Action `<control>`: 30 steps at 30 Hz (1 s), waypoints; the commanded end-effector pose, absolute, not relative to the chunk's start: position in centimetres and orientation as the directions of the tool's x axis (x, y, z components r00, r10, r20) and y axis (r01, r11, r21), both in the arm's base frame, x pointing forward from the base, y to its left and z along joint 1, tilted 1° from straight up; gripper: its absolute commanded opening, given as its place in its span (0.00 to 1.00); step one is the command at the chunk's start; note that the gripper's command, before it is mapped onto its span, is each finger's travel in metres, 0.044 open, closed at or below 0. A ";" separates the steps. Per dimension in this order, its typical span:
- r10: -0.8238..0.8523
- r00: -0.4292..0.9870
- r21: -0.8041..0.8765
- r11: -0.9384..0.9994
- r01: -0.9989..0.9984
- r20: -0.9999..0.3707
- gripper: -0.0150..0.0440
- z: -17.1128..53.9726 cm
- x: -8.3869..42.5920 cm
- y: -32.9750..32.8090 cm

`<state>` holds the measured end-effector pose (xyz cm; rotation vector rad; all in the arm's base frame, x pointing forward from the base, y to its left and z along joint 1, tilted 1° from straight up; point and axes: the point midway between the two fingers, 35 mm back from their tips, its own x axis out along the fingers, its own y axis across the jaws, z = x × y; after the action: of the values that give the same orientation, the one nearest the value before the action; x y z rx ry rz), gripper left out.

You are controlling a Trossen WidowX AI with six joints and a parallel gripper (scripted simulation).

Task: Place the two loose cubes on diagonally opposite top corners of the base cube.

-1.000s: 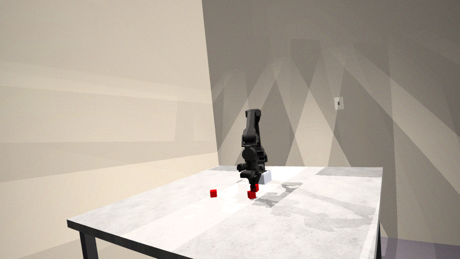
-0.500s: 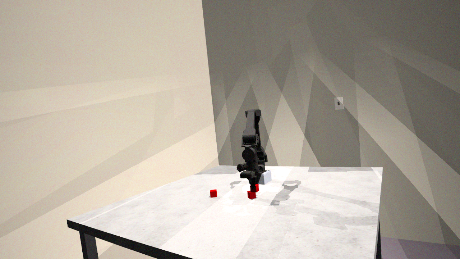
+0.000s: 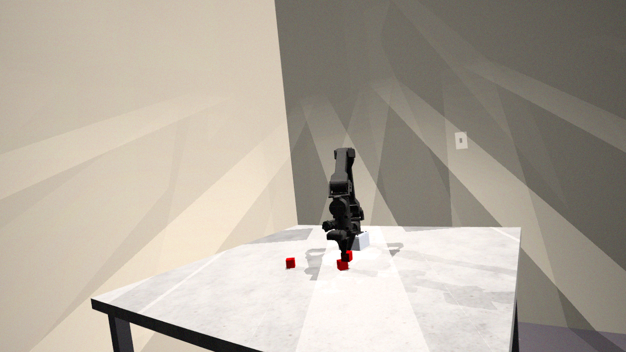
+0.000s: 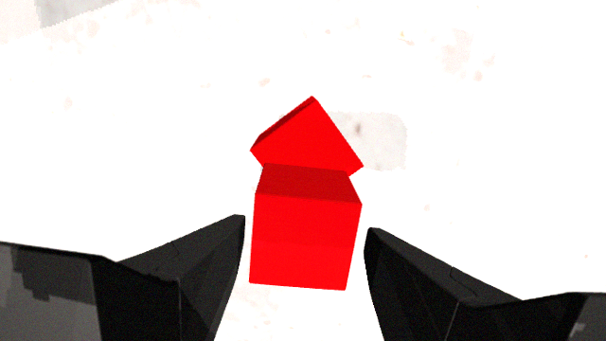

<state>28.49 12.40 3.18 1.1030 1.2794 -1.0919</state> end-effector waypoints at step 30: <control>0.002 0.011 0.011 0.358 0.934 -1.000 0.70 7.4 33.2 2.4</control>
<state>32.27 5.24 6.81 0.9885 1.3318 -0.9718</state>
